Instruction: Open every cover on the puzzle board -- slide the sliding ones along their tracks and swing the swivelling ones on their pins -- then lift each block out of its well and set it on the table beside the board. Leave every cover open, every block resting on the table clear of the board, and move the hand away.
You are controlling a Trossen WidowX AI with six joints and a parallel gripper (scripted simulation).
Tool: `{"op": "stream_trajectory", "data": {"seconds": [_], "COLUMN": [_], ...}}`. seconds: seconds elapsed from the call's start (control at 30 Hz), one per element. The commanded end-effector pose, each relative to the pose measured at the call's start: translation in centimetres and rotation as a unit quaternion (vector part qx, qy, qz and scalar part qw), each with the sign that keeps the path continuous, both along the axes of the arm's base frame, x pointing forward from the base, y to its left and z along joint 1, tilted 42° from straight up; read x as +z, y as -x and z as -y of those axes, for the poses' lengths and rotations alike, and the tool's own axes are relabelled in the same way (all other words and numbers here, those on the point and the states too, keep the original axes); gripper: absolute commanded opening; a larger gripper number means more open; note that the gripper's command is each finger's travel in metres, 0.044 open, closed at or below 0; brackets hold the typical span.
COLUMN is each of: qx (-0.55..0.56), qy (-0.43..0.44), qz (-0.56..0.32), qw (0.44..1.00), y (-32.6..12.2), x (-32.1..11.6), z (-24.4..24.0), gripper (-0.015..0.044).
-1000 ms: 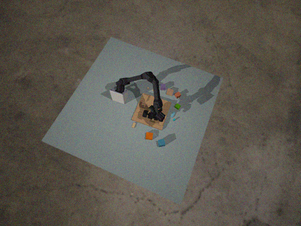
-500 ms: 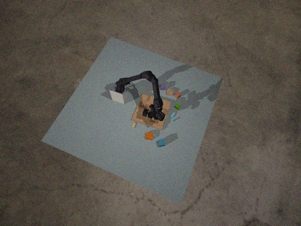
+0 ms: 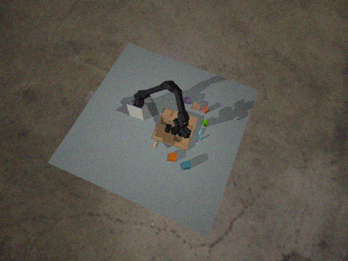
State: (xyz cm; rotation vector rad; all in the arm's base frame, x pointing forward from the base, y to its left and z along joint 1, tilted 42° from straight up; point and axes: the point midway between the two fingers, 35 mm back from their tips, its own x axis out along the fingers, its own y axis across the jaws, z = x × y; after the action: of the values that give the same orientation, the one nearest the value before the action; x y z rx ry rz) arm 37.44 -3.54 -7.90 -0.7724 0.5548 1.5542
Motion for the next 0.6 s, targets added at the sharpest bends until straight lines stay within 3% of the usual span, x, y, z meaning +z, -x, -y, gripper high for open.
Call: {"op": "stream_trajectory", "data": {"seconds": [0.0,0.57], "qx": [0.002,0.0], "qy": [0.002,0.01], "qz": [0.002,0.002], "qw": [1.0,1.0], "y": [-0.1,2.0], "x": [1.0,-1.7], "z": [0.9,5.1], "gripper": [0.008,0.008]}}
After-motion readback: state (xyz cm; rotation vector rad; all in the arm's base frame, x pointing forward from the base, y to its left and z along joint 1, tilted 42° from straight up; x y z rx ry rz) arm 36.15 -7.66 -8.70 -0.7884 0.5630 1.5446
